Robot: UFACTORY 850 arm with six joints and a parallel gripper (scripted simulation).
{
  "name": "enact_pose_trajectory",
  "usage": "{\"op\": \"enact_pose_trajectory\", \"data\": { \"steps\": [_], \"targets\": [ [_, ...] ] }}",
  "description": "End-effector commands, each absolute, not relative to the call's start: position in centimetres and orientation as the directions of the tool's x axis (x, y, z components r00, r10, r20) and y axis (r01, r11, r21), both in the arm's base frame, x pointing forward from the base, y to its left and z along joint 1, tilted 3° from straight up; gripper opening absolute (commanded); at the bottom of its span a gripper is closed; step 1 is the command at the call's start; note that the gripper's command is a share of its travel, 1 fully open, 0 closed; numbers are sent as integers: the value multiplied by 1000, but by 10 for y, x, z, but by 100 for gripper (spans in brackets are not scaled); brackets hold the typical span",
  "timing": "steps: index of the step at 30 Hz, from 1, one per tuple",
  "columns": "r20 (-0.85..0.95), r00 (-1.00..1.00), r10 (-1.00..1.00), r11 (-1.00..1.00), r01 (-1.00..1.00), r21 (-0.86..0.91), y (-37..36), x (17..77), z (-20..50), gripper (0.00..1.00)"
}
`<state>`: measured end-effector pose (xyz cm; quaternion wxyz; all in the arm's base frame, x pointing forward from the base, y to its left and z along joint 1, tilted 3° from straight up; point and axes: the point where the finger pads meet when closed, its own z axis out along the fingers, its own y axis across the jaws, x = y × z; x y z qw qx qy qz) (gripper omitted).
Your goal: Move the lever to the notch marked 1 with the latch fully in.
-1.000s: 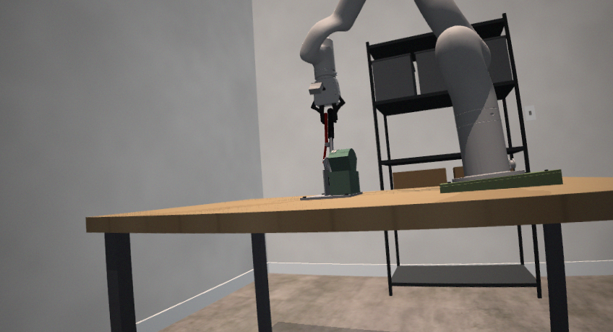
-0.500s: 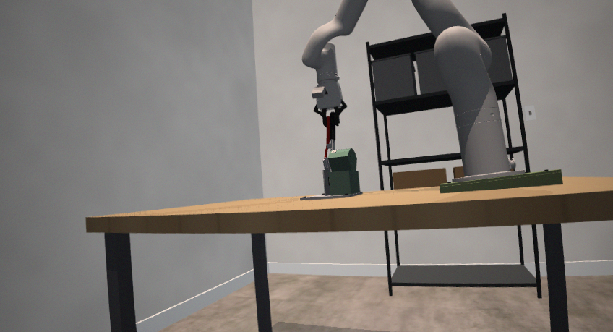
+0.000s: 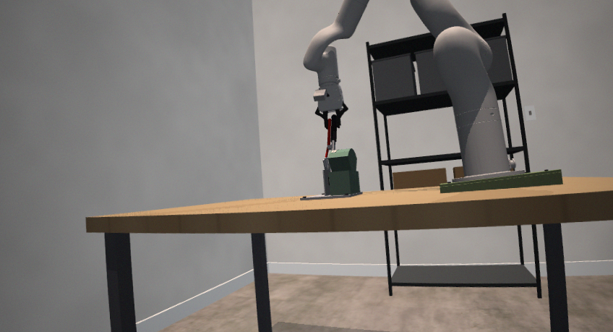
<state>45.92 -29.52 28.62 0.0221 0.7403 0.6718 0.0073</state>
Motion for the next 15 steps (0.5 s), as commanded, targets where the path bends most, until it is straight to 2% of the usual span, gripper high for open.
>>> {"op": "enact_pose_trajectory", "data": {
  "steps": [1,14,15],
  "targets": [
    [-20,97,995,-96,994,45,-297,460,287,0],
    [-20,97,995,-96,994,45,-297,460,287,0],
    [-20,97,995,-96,994,45,-297,460,287,99]
  ]
}}
